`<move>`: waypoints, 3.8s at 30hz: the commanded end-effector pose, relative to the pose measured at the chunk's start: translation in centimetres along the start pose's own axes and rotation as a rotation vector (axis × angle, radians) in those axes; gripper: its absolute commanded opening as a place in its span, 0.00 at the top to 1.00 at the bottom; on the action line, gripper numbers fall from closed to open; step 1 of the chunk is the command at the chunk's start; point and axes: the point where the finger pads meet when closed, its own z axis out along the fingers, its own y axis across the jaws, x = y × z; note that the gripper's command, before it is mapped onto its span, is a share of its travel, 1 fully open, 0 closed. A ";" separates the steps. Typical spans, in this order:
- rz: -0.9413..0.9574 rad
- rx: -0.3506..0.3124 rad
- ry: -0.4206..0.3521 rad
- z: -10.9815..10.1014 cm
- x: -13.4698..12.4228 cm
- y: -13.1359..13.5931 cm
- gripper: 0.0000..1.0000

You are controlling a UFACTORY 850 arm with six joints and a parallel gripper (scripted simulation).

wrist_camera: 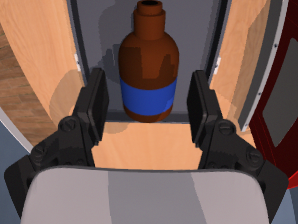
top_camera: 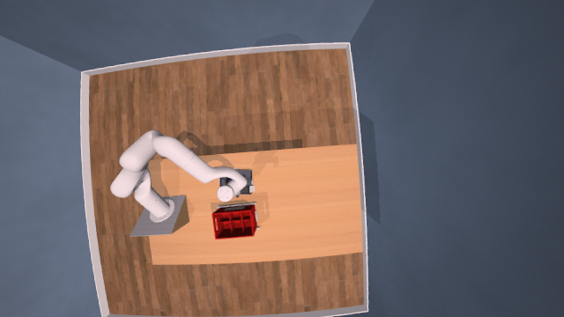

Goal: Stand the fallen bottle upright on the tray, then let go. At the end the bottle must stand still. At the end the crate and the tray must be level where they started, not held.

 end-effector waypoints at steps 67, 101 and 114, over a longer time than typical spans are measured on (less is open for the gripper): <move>-0.001 0.000 0.002 6.7 0.3 -0.1 0.35; -0.001 0.000 0.002 7.9 0.3 -0.1 0.35; -0.001 0.000 0.002 9.5 0.3 -0.1 0.35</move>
